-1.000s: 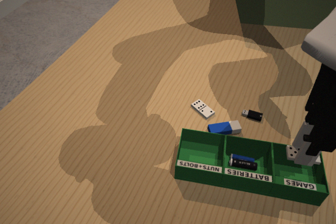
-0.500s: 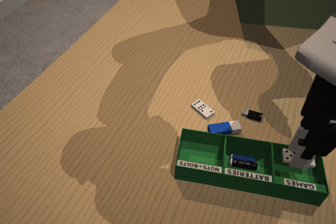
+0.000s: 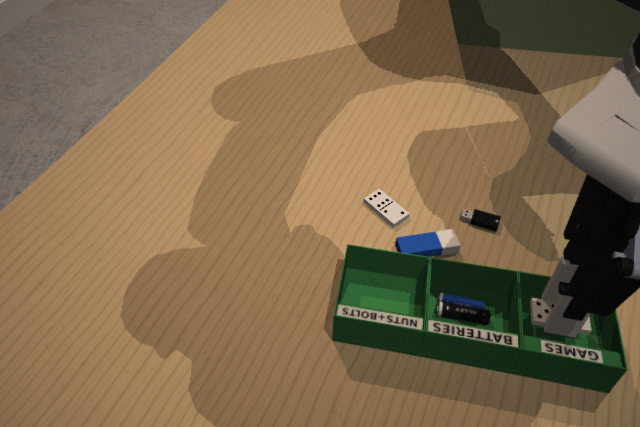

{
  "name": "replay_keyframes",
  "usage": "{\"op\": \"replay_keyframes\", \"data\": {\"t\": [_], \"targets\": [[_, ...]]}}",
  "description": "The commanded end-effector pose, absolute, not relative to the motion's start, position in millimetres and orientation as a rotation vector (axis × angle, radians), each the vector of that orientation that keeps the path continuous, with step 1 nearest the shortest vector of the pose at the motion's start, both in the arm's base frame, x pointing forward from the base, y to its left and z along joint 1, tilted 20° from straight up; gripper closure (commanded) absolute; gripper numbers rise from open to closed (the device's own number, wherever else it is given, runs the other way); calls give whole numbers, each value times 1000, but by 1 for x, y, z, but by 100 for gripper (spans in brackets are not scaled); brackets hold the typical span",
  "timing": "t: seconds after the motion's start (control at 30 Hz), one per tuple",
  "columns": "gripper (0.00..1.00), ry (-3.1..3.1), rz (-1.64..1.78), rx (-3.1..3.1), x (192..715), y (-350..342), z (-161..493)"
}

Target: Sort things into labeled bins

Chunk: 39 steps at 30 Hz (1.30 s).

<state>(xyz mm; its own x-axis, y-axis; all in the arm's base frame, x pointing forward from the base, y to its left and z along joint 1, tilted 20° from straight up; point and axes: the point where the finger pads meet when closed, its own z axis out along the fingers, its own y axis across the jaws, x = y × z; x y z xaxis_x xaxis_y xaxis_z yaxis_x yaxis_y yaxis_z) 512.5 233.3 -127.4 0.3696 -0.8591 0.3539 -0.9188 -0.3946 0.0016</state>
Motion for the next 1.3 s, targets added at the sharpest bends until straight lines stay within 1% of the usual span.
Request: {"op": "replay_keyframes", "data": {"t": [0.0,0.6,0.63,1.27], "targets": [[87,-1604,444,2436,515,233,-135],[87,-1604,444,2436,516,234,-138],[81,-1604,444,2436,516,234,-138],[81,-1604,444,2436,516,235,-136]]}}
